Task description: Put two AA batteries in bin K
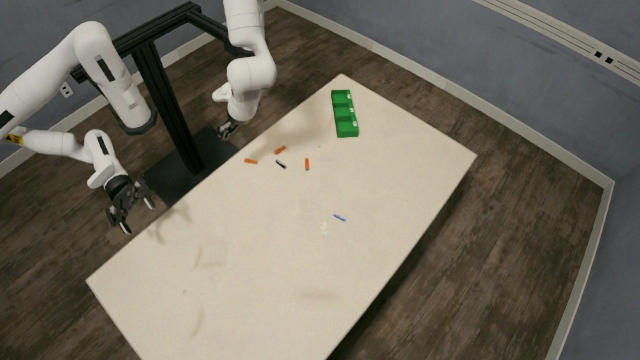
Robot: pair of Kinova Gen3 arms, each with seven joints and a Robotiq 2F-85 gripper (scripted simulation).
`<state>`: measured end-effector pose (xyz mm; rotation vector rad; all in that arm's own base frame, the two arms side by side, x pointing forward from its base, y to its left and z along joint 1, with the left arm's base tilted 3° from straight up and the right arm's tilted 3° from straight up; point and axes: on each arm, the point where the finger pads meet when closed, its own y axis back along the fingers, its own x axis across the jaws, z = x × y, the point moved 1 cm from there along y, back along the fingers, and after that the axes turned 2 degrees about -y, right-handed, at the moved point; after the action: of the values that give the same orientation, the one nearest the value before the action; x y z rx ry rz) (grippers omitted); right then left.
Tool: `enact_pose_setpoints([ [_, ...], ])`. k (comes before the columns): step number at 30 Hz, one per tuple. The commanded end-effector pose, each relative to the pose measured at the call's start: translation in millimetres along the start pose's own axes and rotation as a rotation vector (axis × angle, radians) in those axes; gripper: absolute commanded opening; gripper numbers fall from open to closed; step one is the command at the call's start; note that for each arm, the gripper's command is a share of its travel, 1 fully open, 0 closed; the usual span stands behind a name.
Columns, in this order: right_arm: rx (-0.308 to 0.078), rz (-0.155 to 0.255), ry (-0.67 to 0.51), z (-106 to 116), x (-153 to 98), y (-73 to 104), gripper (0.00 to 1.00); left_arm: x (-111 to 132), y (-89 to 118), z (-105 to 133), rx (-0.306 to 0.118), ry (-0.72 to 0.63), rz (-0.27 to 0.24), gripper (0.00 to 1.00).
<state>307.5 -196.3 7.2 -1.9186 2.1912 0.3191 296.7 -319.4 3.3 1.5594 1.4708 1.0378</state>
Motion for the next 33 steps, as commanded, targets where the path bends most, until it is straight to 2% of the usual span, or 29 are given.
enact_pose_setpoints([
  [1,-0.004,0.007,0.002,-29.6,-9.4,2.8,1.0,-0.4,1.0,0.0,-0.001,-0.001,-0.001,1.0],
  [5,-0.004,0.007,0.002,-35.7,-11.6,3.2,1.0,-0.4,1.0,0.0,-0.001,-0.001,-0.001,1.0],
  [18,-0.009,-0.007,0.015,-36.1,-13.6,4.7,1.0,-0.4,1.0,0.0,-0.001,-0.001,-0.001,1.0],
  [24,-0.026,-0.043,0.051,-36.7,-18.8,9.0,1.0,-0.4,1.0,0.0,-0.001,-0.001,-0.001,1.0],
  [26,-0.026,-0.043,0.051,-36.7,-18.8,9.0,1.0,-0.4,1.0,0.0,-0.001,-0.001,-0.001,1.0],
  [33,-0.069,-0.121,0.13,-35.7,-29.5,20.2,1.0,-0.4,1.0,0.0,-0.001,-0.001,-0.001,1.0],
])
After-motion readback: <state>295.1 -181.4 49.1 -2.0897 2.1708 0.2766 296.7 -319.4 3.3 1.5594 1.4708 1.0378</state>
